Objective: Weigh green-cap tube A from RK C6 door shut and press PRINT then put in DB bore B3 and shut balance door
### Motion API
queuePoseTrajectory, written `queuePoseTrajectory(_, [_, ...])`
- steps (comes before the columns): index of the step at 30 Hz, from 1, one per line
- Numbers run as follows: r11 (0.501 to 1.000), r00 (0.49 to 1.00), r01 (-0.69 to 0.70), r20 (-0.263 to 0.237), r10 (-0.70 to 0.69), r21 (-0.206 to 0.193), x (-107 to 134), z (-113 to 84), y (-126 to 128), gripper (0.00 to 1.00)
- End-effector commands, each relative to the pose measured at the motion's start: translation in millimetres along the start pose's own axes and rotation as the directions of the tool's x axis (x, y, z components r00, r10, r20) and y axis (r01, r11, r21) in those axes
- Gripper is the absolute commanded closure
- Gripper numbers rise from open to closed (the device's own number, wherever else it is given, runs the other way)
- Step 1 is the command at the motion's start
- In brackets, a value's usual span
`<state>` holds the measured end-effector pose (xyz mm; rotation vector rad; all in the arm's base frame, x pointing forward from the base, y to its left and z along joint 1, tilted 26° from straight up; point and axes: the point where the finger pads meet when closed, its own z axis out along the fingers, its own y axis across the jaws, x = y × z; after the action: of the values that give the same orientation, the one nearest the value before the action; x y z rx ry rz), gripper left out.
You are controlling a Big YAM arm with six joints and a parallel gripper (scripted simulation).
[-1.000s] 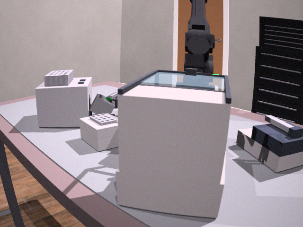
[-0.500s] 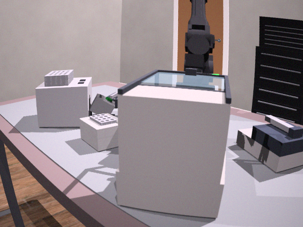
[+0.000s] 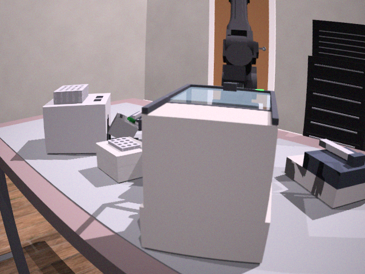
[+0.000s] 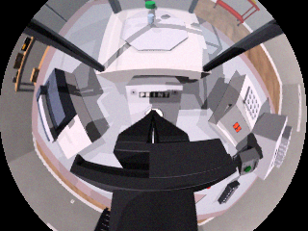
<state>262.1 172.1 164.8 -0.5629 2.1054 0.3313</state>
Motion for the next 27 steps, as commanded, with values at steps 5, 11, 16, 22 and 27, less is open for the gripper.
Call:
queuePoseTrajectory(5, [1.000, 1.000, 0.006, 0.002, -0.006, 0.007, 0.2, 6.6, -3.6, 1.00])
queuePoseTrajectory(11, [1.000, 1.000, 0.005, 0.002, -0.005, 0.007, 0.1, 5.0, -3.6, 1.00])
queuePoseTrajectory(16, [1.000, 1.000, 0.003, 0.015, -0.003, 0.004, -8.8, -8.9, -1.9, 1.00])
queuePoseTrajectory(22, [1.000, 0.999, 0.001, 0.053, -0.001, -0.005, -31.3, -26.5, 2.0, 1.00])
queuePoseTrajectory(27, [1.000, 0.999, -0.001, 0.054, 0.002, -0.009, -31.4, -35.9, 3.5, 1.00])
